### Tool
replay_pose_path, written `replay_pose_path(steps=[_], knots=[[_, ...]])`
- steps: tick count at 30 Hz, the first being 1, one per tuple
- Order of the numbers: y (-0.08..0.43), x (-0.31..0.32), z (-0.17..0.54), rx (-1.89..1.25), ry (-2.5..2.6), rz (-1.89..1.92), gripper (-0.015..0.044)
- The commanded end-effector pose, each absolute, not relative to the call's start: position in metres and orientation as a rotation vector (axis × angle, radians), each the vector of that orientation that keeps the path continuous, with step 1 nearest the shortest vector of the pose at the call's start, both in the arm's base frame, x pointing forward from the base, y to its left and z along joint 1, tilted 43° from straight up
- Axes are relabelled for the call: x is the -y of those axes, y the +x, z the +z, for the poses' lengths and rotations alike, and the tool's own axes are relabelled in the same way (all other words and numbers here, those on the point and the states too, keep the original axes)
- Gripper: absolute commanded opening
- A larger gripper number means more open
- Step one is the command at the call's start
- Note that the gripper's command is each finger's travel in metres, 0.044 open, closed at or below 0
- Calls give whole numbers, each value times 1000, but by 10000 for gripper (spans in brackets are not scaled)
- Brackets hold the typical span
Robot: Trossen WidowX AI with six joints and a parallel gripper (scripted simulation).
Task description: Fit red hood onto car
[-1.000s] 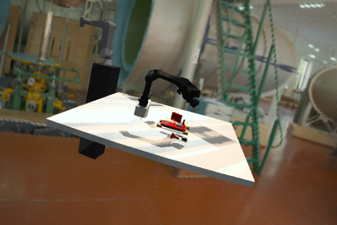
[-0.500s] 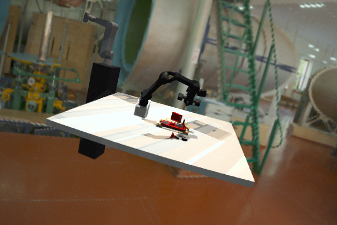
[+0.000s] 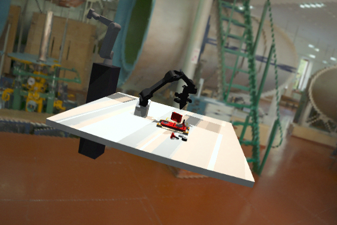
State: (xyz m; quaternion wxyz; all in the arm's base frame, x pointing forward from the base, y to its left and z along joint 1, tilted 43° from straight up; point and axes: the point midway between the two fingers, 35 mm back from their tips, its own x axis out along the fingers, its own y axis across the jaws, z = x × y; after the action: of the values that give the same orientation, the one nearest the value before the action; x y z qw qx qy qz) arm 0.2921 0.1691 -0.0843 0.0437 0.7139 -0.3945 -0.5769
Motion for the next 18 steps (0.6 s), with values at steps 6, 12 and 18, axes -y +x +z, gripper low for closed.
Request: replay_pose_path(steps=[6,12,18], knots=[[287,-166,-99,1098,2129,-1674,0],[290,-147,-121,1099,2129,-1672,0],[290,-138,-130,1099,2129,-1671,0]])
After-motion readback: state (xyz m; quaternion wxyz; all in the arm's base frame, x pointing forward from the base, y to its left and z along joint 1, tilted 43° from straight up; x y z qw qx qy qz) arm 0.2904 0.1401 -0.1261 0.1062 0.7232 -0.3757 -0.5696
